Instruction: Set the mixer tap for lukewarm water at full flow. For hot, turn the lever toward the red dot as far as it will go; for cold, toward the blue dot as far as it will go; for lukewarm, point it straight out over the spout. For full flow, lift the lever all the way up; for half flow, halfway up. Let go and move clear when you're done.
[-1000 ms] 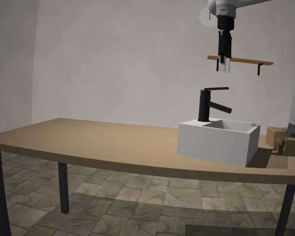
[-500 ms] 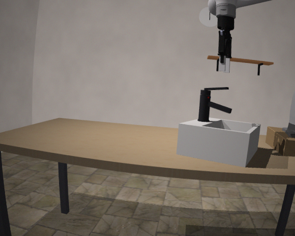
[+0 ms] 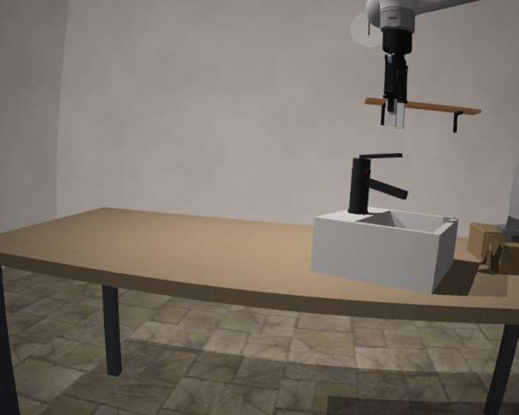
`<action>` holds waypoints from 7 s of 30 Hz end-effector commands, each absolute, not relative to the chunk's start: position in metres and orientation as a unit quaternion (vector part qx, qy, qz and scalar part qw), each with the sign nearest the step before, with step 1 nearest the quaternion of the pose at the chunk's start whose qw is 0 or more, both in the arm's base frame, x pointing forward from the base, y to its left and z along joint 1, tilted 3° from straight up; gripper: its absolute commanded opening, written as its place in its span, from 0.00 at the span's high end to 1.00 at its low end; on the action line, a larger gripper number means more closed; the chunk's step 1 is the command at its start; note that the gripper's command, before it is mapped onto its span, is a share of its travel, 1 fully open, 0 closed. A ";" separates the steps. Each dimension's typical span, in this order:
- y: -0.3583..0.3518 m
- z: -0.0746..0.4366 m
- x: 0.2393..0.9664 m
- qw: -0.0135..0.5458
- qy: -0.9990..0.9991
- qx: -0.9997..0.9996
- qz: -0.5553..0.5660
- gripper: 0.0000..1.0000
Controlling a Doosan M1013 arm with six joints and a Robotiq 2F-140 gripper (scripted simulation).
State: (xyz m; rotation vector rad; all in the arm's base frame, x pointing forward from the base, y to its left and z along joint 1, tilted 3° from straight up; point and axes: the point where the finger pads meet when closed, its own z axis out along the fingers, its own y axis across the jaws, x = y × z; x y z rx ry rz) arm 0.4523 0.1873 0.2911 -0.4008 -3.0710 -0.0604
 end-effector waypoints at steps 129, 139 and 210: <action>0.191 0.211 0.450 0.022 -0.991 -0.129 -0.019 0.57; 0.192 0.197 0.450 0.022 -0.991 -0.129 -0.019 0.57; 0.192 0.190 0.450 0.022 -0.991 -0.129 -0.019 1.00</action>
